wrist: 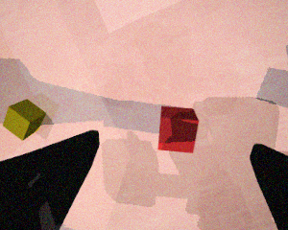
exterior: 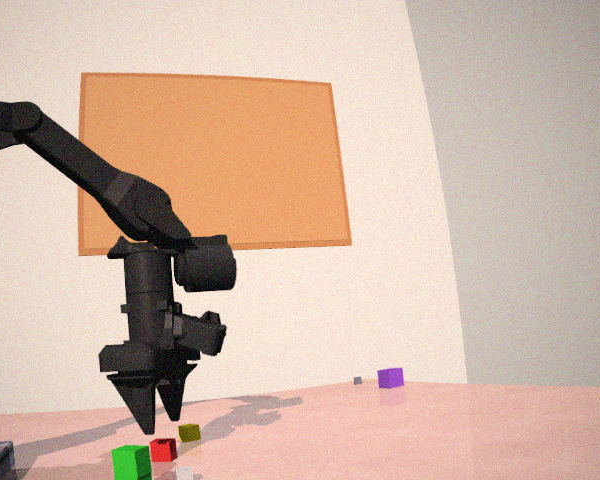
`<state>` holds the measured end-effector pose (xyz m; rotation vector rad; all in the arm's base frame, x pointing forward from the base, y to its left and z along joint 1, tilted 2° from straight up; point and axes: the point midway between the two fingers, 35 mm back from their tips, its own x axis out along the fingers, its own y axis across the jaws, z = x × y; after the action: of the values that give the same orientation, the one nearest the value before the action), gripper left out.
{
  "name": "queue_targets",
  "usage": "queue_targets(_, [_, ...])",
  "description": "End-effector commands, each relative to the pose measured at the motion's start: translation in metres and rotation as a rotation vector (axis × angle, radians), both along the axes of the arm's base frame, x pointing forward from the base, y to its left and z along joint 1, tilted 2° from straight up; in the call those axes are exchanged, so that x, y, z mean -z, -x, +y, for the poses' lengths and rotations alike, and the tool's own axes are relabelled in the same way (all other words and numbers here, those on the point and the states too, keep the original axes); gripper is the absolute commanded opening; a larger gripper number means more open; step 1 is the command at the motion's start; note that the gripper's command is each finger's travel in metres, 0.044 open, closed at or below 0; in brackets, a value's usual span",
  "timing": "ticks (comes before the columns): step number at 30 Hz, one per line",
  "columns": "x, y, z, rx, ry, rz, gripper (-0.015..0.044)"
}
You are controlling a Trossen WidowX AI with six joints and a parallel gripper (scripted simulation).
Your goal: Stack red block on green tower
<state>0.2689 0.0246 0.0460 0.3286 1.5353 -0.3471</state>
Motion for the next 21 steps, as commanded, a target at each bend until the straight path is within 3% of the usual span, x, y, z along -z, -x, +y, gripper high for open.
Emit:
queue_targets(1, [0.008, 0.002, -0.001, 0.000, 0.005, 0.007, 0.0440])
queue_targets(21, [0.030, 0.003, -0.002, 0.000, 0.005, 0.007, 0.0440])
